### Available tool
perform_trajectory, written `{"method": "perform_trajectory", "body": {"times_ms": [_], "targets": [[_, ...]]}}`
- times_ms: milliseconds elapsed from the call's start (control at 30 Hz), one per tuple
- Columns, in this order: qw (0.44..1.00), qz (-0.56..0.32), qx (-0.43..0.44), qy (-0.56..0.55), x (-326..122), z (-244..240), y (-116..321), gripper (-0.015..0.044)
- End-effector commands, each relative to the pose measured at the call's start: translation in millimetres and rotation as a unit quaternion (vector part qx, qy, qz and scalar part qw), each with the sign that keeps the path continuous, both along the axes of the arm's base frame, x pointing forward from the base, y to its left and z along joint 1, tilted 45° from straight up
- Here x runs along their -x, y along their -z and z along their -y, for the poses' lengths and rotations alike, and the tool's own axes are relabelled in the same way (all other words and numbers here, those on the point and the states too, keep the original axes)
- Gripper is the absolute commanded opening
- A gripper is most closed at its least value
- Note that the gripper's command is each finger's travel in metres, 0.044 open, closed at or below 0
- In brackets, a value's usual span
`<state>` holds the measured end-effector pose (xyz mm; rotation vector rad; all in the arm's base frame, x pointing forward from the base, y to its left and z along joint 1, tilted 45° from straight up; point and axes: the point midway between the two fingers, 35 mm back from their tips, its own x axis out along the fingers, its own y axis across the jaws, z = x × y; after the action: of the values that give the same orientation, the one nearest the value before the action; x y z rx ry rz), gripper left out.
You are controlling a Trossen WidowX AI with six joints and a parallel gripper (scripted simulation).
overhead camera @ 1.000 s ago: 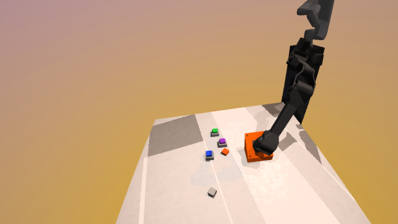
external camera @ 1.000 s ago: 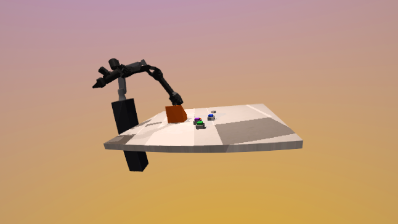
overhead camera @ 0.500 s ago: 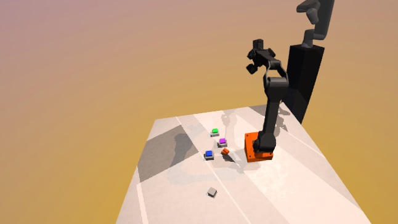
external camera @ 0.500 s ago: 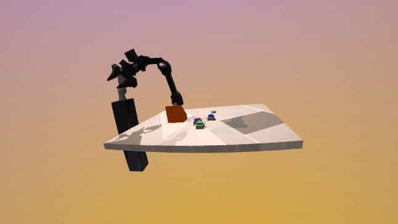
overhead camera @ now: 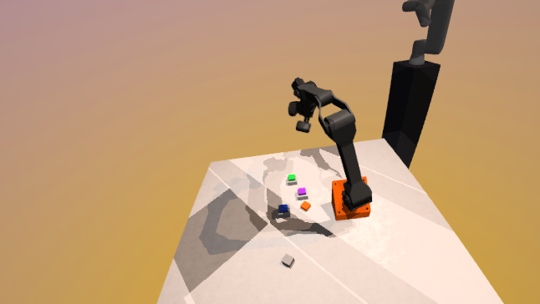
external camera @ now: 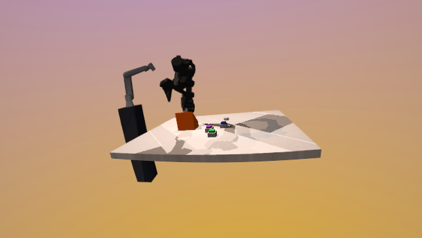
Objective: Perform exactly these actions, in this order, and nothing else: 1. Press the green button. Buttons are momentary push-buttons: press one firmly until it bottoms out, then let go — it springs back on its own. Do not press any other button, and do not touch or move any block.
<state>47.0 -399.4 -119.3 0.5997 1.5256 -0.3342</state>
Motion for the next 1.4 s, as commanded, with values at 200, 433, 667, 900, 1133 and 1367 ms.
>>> {"method": "perform_trajectory", "body": {"times_ms": [200,433,667,900,1133,1367], "targets": [[0.952,0.131,-0.219,-0.169,-130.9,-135.9,-31.9,0.0400],[0.936,0.148,-0.258,-0.189,-147.9,-161.4,-42.2,0.0400],[0.935,0.149,-0.258,-0.189,-156.9,-201.5,0.8,0.0243],[0.935,0.149,-0.258,-0.189,-157.1,-203.3,2.5,0.0059],[0.935,0.149,-0.258,-0.189,-157.1,-203.3,2.5,0.0020],[0.935,0.149,-0.258,-0.189,-157.8,-205.9,5.5,0.0020]]}}
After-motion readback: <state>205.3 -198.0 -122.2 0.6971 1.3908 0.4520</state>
